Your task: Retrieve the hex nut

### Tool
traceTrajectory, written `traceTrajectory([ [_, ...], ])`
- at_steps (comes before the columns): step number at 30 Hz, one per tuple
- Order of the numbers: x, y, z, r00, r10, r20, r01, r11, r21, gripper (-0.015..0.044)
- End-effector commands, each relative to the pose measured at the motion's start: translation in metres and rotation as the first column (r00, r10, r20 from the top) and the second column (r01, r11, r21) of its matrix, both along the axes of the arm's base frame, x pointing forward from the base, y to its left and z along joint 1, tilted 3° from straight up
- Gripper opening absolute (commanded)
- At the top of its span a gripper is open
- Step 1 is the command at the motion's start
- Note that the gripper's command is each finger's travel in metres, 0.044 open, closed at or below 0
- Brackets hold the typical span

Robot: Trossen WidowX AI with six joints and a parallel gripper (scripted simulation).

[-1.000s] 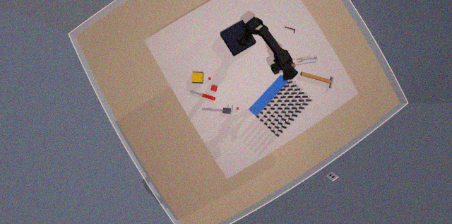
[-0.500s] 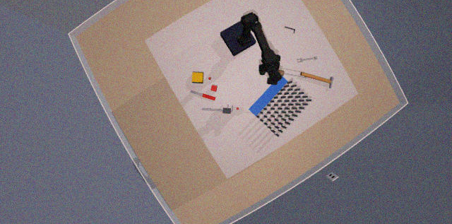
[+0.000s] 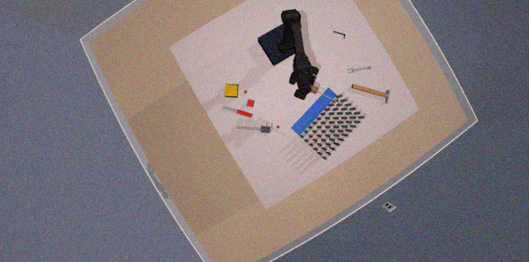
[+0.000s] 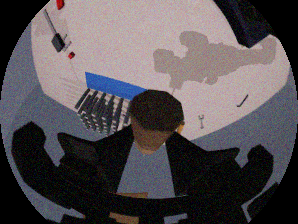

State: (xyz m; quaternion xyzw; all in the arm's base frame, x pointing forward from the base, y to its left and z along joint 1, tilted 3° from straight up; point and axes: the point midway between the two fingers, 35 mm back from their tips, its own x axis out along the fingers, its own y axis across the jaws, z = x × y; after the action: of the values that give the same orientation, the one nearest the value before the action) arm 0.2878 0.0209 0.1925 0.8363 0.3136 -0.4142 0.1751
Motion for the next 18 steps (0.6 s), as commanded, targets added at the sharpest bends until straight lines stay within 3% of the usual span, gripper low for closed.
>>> traceTrajectory([
  [1, -0.008, -0.020, -0.003, 0.995, -0.100, 0.001, 0.100, 0.995, 0.007, 0.0000],
  [9, -0.024, -0.054, -0.009, 0.963, -0.269, 0.002, 0.268, 0.963, 0.019, 0.0000],
  [18, -0.022, -0.058, -0.019, 0.959, -0.283, 0.002, 0.283, 0.959, 0.020, 0.0000],
])
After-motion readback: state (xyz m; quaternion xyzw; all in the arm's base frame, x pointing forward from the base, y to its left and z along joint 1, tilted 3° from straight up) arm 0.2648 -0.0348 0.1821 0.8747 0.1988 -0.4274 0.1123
